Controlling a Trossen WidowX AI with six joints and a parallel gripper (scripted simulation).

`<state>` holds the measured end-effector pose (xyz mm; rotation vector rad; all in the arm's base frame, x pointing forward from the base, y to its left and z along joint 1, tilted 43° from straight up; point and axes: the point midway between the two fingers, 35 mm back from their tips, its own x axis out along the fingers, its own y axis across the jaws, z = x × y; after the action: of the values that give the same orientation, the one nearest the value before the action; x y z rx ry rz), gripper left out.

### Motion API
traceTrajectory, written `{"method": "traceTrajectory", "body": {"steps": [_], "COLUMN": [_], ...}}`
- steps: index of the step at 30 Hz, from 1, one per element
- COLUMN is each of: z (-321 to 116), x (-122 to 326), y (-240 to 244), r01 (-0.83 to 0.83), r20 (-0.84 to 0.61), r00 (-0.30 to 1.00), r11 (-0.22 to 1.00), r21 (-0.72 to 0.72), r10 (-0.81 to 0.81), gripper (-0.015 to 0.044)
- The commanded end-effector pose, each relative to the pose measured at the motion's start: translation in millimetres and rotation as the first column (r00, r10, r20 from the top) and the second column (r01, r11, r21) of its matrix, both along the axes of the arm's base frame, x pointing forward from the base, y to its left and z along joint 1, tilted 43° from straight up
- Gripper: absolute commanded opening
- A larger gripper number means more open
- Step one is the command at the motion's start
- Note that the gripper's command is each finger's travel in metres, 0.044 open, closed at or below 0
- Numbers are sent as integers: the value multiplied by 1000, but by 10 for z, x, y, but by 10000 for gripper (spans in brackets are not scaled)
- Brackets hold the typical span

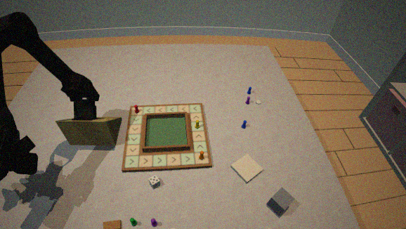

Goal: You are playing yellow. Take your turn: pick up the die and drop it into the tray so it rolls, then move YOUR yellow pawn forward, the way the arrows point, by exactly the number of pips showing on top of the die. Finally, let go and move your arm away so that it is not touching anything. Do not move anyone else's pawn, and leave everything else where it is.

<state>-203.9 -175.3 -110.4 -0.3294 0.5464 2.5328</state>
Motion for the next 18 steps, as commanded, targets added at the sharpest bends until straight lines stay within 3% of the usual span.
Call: {"method": "traceTrajectory", "body": {"steps": [1, 5, 10, 14, 18], "z": [-7, -146, -320, -427, -473], "x": [13, 291, 797, 1263, 1554], "y": [-11, -220, -472, -599, -639], "r01": [-7, -200, -584, -856, -957], "r20": [13, 286, 669, 889, 965], "r00": [1000, 949, 709, 422, 244], "r11": [1000, 955, 720, 402, 187], "r21": [11, 218, 376, 325, 222], "r10": [7, 134, 225, 179, 101], "gripper": [374, 275, 275, 275, 275]}}
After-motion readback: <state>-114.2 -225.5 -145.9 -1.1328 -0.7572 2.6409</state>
